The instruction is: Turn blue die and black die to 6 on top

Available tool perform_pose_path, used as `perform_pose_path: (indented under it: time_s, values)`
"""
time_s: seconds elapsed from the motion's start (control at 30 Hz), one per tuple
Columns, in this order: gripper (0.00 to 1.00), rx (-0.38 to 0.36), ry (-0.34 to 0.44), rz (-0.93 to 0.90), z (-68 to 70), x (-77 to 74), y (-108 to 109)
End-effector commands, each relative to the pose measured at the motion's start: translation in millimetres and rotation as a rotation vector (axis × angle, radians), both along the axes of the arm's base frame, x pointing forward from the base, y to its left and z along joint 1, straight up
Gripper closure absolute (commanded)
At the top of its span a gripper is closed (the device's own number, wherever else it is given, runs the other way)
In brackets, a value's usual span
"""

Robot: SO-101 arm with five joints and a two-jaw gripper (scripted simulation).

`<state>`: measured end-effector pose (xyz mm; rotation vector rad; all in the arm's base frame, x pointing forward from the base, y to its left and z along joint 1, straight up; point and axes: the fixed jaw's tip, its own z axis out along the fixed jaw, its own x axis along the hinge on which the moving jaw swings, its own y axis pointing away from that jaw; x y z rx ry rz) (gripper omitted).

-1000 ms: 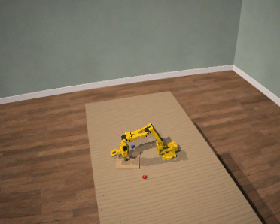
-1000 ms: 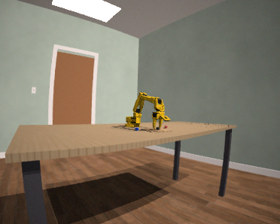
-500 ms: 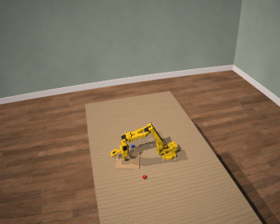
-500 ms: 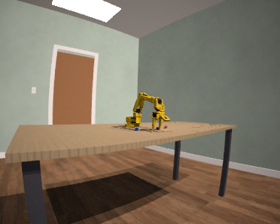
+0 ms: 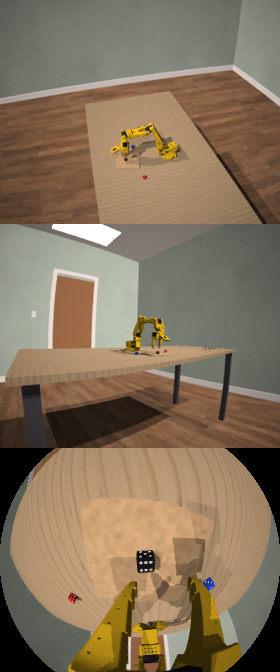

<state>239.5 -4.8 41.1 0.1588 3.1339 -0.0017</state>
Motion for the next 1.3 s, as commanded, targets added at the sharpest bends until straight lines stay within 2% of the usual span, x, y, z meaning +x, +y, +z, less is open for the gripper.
perform_pose_path:
  time_s: [0.0, 0.23, 1.03, 1.17, 1.27]
  values:
    - [0.73, -0.004, -0.090, -0.006, 29.9, 8.1, -1.7]
    - [0.73, -0.004, -0.095, -0.007, 39.4, 6.1, -1.6]
    - [0.73, -0.004, -0.100, -0.007, 40.5, 6.2, -1.6]
    - [0.73, -0.006, -0.139, -0.007, 48.9, 7.5, -1.7]
    - [0.74, -0.010, -0.200, -0.007, 62.3, 8.8, -1.8]
